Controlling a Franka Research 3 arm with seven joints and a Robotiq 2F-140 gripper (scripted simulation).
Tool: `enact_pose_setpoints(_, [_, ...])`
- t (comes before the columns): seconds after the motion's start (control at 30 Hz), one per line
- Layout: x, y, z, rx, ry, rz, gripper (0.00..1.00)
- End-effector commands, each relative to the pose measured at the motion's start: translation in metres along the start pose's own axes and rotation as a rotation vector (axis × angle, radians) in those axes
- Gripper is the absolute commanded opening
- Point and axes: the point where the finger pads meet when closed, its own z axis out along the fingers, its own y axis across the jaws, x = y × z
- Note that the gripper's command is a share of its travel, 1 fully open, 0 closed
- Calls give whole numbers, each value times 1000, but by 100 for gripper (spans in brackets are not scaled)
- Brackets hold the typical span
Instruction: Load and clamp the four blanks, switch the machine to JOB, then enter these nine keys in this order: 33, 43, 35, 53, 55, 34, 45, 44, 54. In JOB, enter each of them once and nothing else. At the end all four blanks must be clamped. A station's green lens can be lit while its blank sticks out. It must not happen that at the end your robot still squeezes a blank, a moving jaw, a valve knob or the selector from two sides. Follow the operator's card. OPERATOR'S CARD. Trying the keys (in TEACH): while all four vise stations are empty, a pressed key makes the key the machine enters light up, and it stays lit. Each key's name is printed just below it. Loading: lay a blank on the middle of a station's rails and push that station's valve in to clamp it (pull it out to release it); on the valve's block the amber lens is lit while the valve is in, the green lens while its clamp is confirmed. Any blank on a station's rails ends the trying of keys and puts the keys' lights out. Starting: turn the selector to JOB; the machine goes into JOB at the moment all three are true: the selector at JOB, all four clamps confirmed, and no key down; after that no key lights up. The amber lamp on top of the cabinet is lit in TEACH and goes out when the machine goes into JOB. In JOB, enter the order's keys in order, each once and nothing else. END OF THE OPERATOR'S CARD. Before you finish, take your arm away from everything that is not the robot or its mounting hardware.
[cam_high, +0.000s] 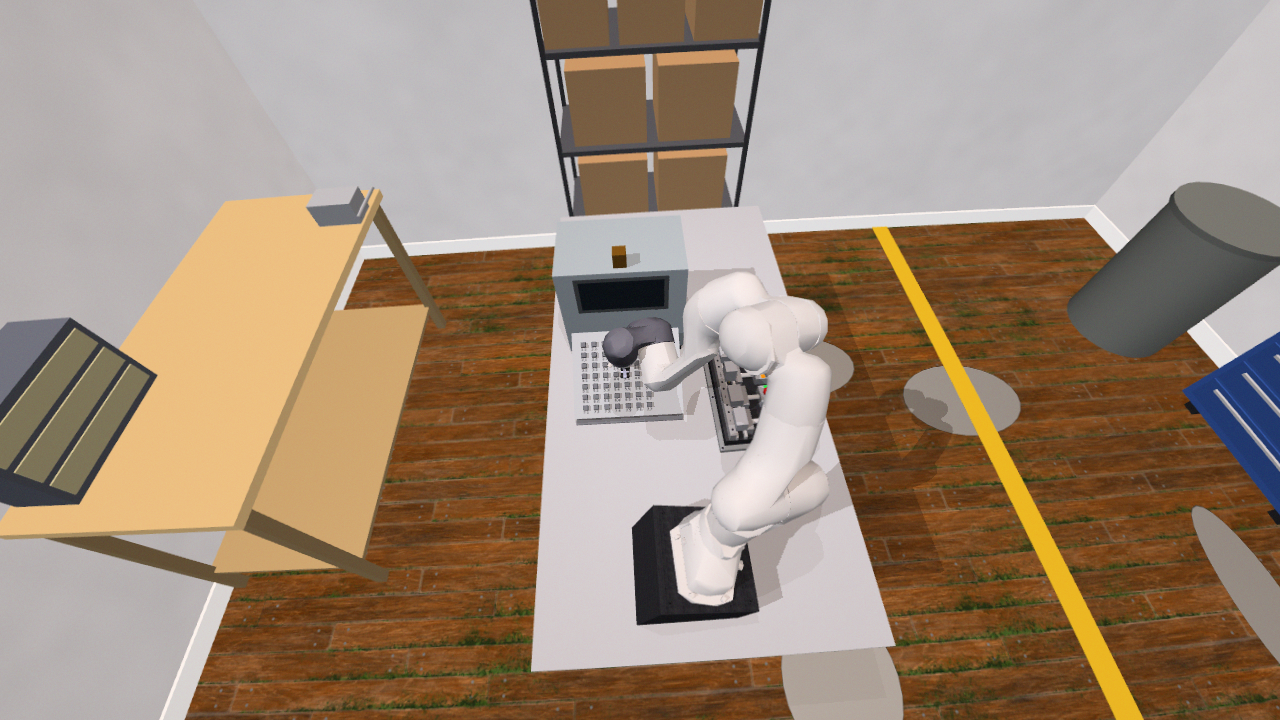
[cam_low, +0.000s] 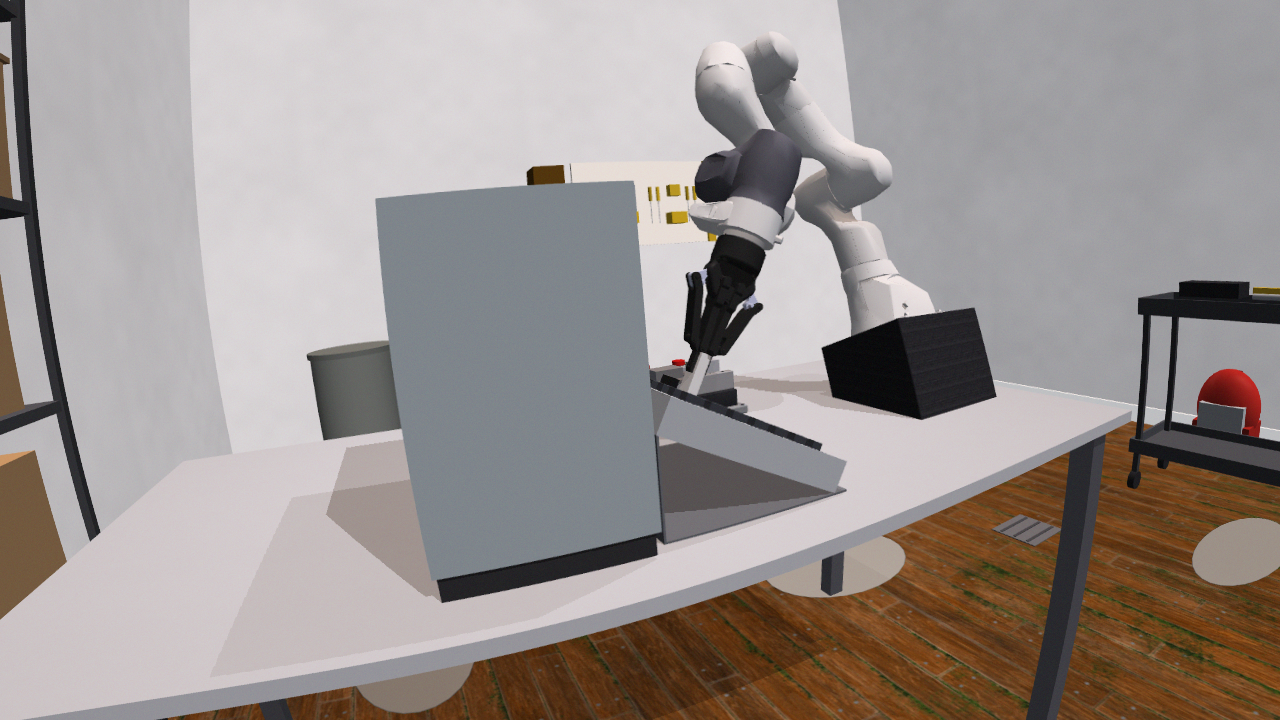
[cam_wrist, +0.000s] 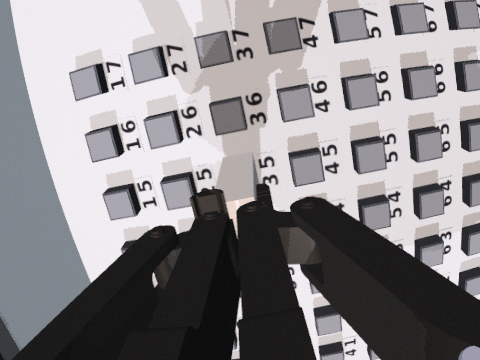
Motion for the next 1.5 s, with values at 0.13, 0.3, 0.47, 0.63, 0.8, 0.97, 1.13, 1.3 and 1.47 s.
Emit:
enact_pose_setpoints(0.13, [0, 0, 2, 0, -3, 5, 0])
enact_pose_setpoints(0.3, [0, 0, 2, 0, -3, 5, 0])
enact_pose_setpoints(0.47, [0, 0, 2, 0, -3, 5, 0])
enact_pose_setpoints(0.63, [0, 0, 2, 0, -3, 5, 0])
enact_pose_setpoints(0.8, [0, 0, 0, 0, -3, 5, 0])
enact_pose_setpoints(0.97, [0, 0, -5, 0, -3, 5, 0])
enact_pose_setpoints(1.13, [0, 0, -11, 0, -3, 5, 0])
enact_pose_setpoints(1.3, [0, 0, -19, 0, -3, 5, 0])
enact_pose_setpoints(1.47, [0, 0, -27, 0, -3, 5, 0])
